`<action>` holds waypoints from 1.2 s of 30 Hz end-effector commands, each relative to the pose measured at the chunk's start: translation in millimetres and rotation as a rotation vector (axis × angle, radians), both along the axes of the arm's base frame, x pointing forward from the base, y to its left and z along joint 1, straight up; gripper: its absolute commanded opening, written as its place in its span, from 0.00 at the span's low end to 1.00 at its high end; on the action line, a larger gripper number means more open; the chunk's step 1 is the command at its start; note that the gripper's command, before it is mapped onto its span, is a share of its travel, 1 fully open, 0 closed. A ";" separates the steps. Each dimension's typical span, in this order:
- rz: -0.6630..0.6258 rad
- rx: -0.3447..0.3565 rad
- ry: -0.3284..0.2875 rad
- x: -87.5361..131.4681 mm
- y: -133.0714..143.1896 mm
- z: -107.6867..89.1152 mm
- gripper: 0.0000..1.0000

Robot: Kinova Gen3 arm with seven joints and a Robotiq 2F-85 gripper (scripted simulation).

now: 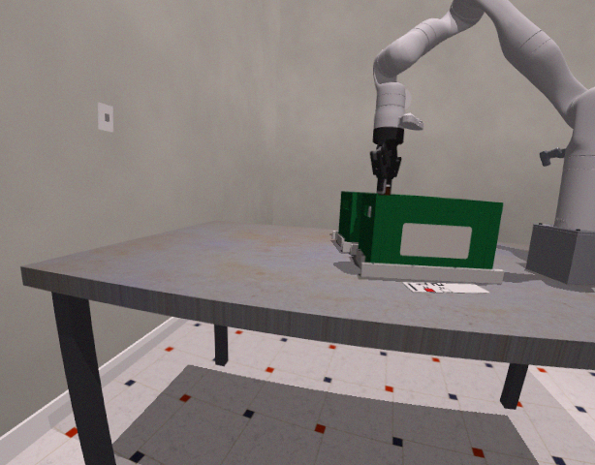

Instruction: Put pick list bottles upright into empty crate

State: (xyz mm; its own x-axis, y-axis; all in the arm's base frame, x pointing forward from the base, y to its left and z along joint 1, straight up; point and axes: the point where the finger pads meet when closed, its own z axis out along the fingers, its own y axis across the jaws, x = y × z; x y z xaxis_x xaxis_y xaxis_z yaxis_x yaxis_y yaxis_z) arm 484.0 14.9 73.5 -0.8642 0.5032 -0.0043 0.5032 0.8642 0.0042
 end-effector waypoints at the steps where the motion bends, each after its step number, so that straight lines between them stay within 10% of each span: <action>1: 0.000 0.000 -0.002 0.7 0.0 -1.1 0.10; 36: 0.000 0.000 -0.002 0.8 0.1 -19.6 0.10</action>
State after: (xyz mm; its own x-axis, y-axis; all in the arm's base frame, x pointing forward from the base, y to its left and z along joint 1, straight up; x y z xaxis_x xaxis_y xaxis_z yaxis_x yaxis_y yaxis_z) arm 484.1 14.9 53.4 -0.8641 0.5032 -0.0044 0.5032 0.8642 0.0042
